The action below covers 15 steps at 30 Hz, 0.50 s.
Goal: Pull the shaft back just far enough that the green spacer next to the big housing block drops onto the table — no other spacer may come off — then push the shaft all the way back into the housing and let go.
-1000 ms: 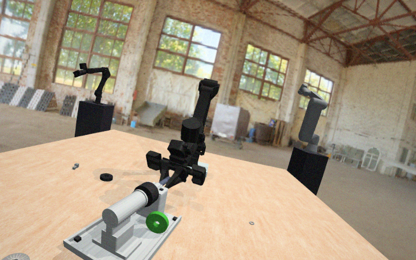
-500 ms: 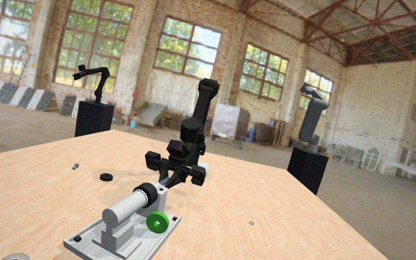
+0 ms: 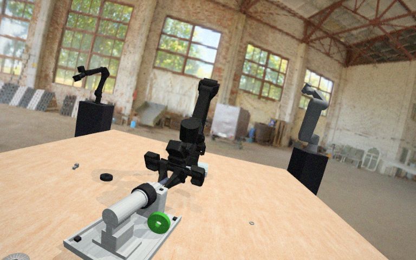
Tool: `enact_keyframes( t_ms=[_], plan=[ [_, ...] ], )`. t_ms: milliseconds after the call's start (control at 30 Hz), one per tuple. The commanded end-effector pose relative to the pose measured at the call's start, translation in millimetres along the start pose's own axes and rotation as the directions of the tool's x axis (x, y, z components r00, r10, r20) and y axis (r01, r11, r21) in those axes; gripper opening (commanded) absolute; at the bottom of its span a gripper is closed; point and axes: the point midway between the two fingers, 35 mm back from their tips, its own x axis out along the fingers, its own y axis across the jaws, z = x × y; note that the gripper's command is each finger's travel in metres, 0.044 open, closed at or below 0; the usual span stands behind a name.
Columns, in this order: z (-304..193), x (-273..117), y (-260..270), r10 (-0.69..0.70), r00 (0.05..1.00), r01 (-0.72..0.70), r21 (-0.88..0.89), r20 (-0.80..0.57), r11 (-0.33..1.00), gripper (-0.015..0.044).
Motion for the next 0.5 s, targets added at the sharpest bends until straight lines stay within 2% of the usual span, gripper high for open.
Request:
enact_keyframes(
  t_ms=[0,467],
  plan=[
    [0.9,2.9,0.2,0.0,1.0,0.0,-0.001,-0.001,1.0,0.0],
    [3.6,7.2,0.2,0.0,1.0,0.0,-0.001,-0.001,1.0,0.0]
  ],
)
